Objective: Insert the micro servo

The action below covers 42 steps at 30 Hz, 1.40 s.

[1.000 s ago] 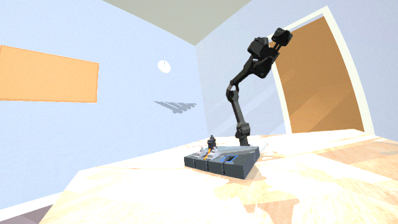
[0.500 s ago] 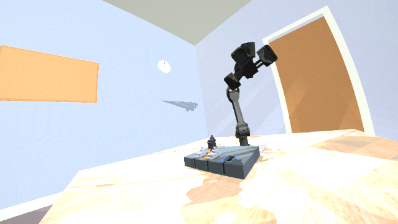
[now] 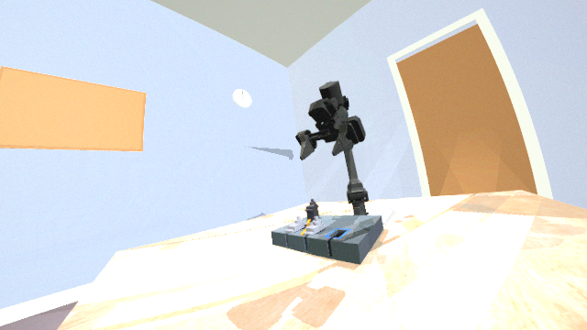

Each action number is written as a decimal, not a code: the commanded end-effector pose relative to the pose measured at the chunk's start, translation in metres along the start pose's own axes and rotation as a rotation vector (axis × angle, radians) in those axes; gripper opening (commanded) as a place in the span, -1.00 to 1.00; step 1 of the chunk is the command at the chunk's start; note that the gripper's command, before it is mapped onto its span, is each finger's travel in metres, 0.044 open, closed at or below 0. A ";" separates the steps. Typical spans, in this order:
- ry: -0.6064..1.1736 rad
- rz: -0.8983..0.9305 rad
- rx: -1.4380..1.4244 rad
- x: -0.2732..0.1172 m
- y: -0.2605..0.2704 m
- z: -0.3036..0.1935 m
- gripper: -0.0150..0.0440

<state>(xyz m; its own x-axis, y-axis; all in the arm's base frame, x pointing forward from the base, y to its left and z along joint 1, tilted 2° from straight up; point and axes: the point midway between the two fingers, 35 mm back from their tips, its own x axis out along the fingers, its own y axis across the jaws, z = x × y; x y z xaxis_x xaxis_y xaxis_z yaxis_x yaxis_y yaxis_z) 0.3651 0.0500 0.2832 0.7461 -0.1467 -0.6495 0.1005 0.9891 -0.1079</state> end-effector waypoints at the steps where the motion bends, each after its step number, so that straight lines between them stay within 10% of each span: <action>1: 0.112 -0.040 -0.076 0.012 -0.033 -0.022 1.00; 24: 0.764 0.153 -0.237 -0.020 -0.175 -0.183 1.00; 42: 0.788 0.188 -0.230 -0.009 -0.174 -0.211 1.00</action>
<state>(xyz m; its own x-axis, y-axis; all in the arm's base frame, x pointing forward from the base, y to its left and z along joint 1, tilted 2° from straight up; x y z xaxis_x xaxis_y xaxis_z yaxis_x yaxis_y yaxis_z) 0.2016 -0.1239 0.1548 0.0469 -0.0352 -0.9983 -0.1764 0.9834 -0.0430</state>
